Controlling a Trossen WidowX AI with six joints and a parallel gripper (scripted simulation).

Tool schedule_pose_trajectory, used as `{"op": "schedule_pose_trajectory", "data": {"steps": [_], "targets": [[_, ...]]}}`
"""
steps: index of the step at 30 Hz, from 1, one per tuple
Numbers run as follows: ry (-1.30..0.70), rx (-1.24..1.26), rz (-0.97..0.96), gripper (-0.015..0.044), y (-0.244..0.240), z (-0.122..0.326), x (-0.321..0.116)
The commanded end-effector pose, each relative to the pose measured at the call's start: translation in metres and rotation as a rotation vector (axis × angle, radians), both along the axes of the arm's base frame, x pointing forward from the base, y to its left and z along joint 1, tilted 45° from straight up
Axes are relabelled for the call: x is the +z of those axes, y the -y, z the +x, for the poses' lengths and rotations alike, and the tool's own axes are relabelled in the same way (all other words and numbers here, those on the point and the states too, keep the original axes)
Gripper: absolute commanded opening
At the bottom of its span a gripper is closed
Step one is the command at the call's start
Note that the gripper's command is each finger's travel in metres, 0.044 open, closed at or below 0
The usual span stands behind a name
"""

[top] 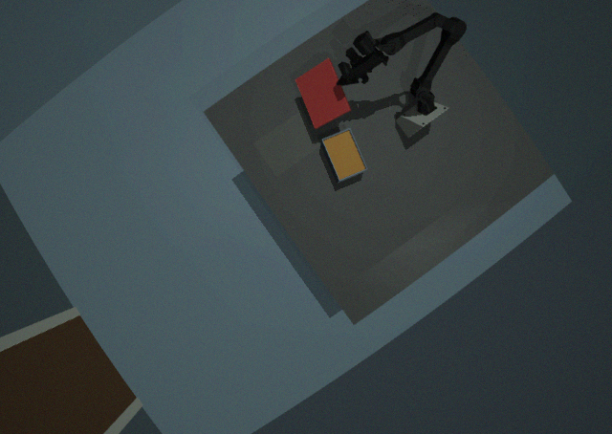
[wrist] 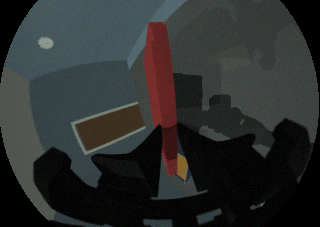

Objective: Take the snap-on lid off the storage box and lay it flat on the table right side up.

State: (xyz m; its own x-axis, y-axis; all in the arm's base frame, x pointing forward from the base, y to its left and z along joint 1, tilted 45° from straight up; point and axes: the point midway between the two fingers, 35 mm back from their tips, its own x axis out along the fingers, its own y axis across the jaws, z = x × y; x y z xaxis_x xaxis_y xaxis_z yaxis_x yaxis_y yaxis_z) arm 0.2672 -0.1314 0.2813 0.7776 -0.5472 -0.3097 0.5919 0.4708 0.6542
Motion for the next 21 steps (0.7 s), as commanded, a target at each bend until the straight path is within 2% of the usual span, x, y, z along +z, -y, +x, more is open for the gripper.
{"op": "schedule_pose_trajectory", "data": {"steps": [1, 21], "targets": [[-0.002, 0.011, -0.002, 0.0, 0.001, 0.001, -0.004], [-0.002, 0.011, -0.003, 0.0, 0.012, 0.002, -0.015]]}}
